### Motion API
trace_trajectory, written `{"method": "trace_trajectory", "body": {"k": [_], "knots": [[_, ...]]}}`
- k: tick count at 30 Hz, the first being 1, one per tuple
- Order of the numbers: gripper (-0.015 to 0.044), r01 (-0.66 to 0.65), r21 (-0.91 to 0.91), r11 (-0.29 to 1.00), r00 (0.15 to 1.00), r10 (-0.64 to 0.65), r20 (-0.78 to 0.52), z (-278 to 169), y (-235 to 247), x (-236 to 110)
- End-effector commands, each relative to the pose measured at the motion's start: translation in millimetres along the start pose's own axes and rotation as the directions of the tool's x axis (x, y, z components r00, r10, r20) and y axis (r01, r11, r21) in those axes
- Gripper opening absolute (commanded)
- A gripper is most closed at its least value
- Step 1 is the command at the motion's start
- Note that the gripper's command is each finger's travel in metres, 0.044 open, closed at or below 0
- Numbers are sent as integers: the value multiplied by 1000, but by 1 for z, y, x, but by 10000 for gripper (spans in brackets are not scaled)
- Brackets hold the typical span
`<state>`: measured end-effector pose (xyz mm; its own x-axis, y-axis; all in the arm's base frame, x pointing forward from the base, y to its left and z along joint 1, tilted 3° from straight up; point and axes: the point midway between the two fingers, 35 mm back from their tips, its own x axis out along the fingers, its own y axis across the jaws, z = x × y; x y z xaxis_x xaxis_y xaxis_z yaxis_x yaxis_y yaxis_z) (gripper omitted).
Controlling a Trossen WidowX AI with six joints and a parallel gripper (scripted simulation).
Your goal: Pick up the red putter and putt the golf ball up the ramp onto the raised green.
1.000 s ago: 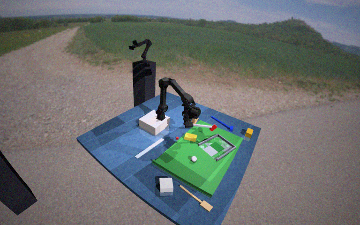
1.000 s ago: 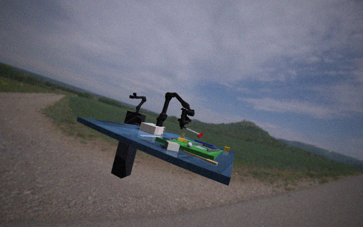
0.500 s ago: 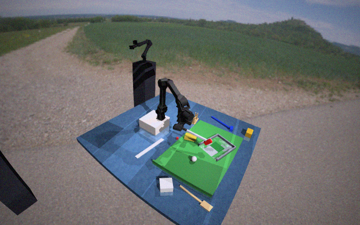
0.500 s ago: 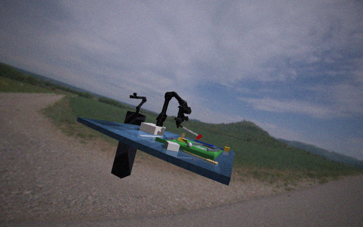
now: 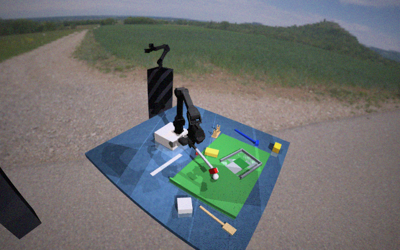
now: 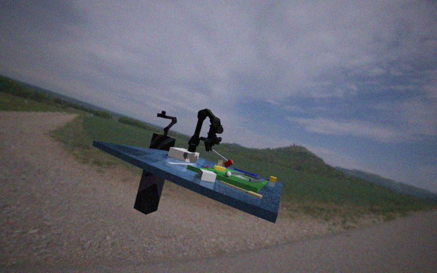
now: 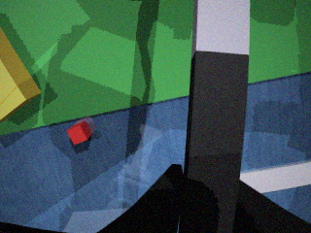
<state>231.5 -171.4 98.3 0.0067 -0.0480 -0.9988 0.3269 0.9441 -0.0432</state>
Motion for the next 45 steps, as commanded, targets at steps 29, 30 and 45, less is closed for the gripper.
{"method": "trace_trajectory", "body": {"k": [29, 30, 45], "knots": [[0, 9, 61, 998, 1000, -9, 5, 1, -10, 51], [0, 9, 61, 998, 1000, -9, 5, 1, -10, 53], [0, 4, 64, 998, 1000, -4, -3, -1, -9, 64]]}}
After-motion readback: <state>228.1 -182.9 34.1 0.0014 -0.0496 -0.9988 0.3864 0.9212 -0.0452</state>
